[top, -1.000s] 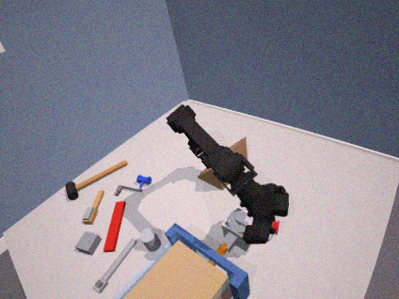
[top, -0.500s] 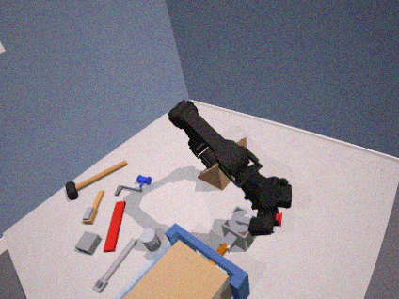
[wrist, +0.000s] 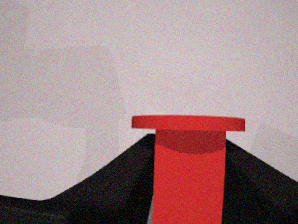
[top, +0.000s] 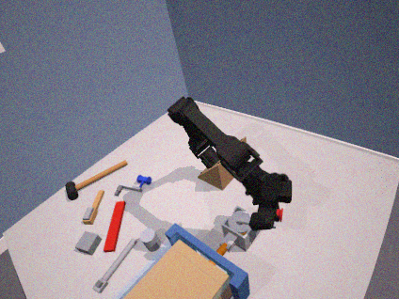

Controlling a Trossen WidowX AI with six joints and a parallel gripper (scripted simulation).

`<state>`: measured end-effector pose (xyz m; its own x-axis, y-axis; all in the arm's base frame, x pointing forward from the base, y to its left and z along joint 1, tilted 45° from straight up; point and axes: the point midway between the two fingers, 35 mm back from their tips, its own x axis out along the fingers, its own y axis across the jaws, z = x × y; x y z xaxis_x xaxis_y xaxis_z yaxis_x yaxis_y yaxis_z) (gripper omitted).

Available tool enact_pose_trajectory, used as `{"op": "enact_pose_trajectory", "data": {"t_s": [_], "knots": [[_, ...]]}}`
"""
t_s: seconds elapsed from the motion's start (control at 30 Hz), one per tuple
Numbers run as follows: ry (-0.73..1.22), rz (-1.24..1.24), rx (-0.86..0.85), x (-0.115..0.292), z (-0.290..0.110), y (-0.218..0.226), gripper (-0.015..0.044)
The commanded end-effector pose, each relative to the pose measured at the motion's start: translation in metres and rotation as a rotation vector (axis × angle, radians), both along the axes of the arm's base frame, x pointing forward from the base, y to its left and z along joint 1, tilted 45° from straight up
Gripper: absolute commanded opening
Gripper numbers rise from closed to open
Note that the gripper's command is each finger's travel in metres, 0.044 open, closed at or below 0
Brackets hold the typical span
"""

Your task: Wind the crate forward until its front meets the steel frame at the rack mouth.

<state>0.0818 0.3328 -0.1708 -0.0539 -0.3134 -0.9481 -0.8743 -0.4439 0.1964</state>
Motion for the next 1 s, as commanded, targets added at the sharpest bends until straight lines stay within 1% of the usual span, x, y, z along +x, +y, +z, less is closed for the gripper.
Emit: {"op": "enact_pose_trajectory", "data": {"t_s": [0.0,0.97], "knots": [[0.027,0.005,-0.043,-0.016,0.005,-0.016,0.0000],[0.028,0.005,-0.045,-0.036,0.023,-0.039,0.0000]]}}
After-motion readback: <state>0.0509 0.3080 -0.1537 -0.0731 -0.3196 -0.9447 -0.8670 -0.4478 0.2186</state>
